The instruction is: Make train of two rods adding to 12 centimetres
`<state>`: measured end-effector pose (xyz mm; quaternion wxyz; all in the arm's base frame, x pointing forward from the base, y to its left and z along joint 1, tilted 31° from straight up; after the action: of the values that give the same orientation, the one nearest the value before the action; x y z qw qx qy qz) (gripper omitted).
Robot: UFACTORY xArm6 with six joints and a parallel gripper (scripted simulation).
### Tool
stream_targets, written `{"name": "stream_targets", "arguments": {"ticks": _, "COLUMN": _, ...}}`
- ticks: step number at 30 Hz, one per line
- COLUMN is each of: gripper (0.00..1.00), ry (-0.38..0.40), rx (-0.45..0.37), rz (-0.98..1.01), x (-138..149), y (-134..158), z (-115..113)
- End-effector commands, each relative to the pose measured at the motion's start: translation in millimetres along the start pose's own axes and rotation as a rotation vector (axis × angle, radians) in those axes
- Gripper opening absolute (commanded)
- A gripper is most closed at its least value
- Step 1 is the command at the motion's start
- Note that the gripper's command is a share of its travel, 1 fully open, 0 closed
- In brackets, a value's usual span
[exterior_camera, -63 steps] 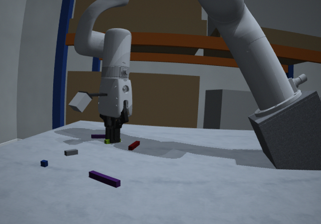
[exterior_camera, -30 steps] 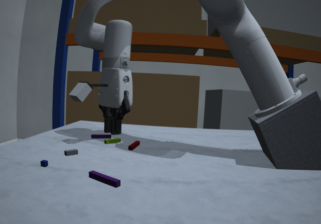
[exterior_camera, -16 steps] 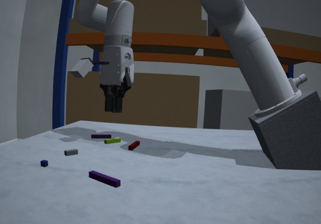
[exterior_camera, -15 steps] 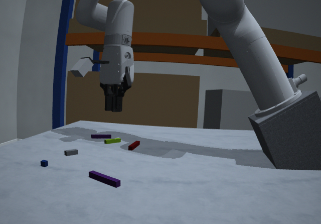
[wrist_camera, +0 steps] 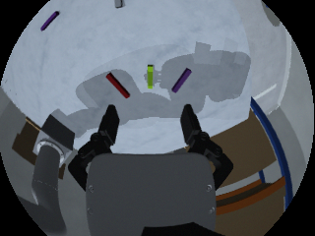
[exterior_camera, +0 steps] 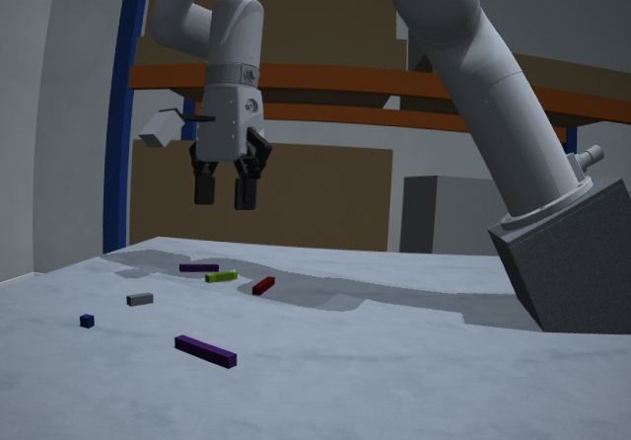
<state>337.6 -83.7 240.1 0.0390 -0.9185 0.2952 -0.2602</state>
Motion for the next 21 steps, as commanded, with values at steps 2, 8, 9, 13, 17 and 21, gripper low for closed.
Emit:
{"name": "stream_targets", "arguments": {"ticks": 2, "gripper": 1.0, "ry": 0.002, "rx": 0.001, "rz": 0.0, "x": 1, "y": 0, "z": -1}}
{"name": "stream_targets", "arguments": {"ticks": 8, "gripper": 1.0, "ry": 0.002, "rx": 0.001, "rz": 0.0, "x": 1, "y": 0, "z": -1}}
{"name": "stream_targets", "arguments": {"ticks": 9, "gripper": 1.0, "ry": 0.002, "rx": 0.001, "rz": -0.004, "x": 0, "y": 0, "z": -1}}
{"name": "stream_targets", "arguments": {"ticks": 13, "gripper": 1.0, "ry": 0.003, "rx": 0.0, "rz": -0.182, "x": -23, "y": 4, "z": 8}}
{"name": "stream_targets", "arguments": {"ticks": 17, "gripper": 1.0, "ry": 0.003, "rx": -0.001, "rz": -0.306, "x": -39, "y": 7, "z": 14}}
{"name": "stream_targets", "arguments": {"ticks": 21, "gripper": 1.0, "ry": 0.003, "rx": -0.001, "rz": -0.428, "x": -56, "y": 11, "z": 19}}
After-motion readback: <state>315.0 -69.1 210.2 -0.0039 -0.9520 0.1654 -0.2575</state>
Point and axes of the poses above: the point where the finger pads meet when closed, its own z axis out along the fingers, its own x axis across the jaws, y = z × x, the point moved 5 cm from there along -z, back along the fingers, and after that the axes turned 1 degree about -z, right-handed, at the moved point
